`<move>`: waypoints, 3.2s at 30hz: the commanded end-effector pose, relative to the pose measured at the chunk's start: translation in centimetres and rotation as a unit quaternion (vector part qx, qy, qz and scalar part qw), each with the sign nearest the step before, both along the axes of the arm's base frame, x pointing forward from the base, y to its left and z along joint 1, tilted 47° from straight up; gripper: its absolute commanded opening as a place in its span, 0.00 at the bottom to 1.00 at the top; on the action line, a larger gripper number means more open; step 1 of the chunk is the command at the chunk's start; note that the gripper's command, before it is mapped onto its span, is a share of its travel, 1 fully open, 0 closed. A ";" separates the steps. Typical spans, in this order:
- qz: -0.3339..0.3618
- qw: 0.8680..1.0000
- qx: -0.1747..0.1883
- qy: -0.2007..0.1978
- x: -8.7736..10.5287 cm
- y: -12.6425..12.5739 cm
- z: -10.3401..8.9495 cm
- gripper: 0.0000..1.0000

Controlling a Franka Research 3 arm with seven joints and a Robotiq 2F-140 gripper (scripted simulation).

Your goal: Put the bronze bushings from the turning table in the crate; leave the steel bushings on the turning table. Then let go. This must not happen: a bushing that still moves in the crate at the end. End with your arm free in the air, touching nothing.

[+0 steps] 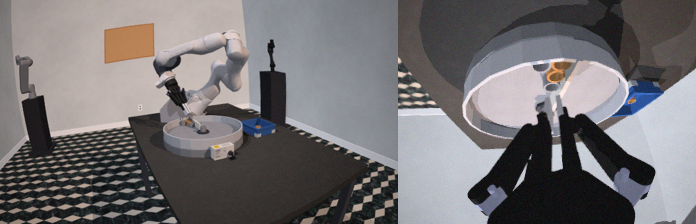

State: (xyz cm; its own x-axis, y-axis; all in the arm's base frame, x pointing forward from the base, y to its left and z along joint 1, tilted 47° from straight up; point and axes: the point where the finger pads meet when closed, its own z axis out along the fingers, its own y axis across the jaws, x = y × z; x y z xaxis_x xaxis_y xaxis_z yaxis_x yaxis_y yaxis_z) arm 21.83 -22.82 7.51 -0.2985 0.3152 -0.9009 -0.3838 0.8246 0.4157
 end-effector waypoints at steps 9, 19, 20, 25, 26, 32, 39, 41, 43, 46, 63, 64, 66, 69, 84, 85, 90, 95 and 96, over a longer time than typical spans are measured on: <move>-0.002 1.000 0.001 0.002 -0.1 -0.2 -0.1 0.06; -0.002 1.000 0.001 0.002 -0.1 -0.2 -0.1 0.06; -0.002 1.000 0.001 0.002 -0.1 -0.2 -0.1 0.06; -0.002 1.000 0.001 0.002 -0.1 -0.2 -0.1 0.06; -0.002 1.000 0.001 0.002 -0.1 -0.2 -0.1 0.06; -0.002 1.000 0.001 0.002 -0.1 -0.2 -0.1 0.06; -0.002 1.000 0.001 0.002 -0.1 -0.2 -0.1 0.06; -0.002 1.000 0.001 0.002 -0.1 -0.2 -0.1 0.06; -0.002 1.000 0.001 0.002 -0.1 -0.2 -0.1 0.06; -0.002 1.000 0.001 0.002 -0.1 -0.2 -0.1 0.06; -0.002 1.000 0.001 0.002 -0.1 -0.2 -0.1 0.06; -0.002 1.000 0.001 0.002 0.0 -0.2 -0.1 0.06; -0.002 1.000 0.001 0.002 0.2 0.0 -0.4 0.06; -0.002 1.000 0.001 0.002 0.4 0.2 -0.7 0.06; -0.002 1.000 0.001 0.002 1.0 0.9 -1.5 0.06; -0.002 1.000 0.001 0.002 1.0 0.9 -1.5 0.06; -0.002 1.000 0.001 0.002 1.0 0.9 -1.5 0.06; -0.002 1.000 0.001 0.002 1.0 0.9 -1.5 0.06; -0.002 1.000 0.001 0.002 1.0 0.9 -1.5 0.06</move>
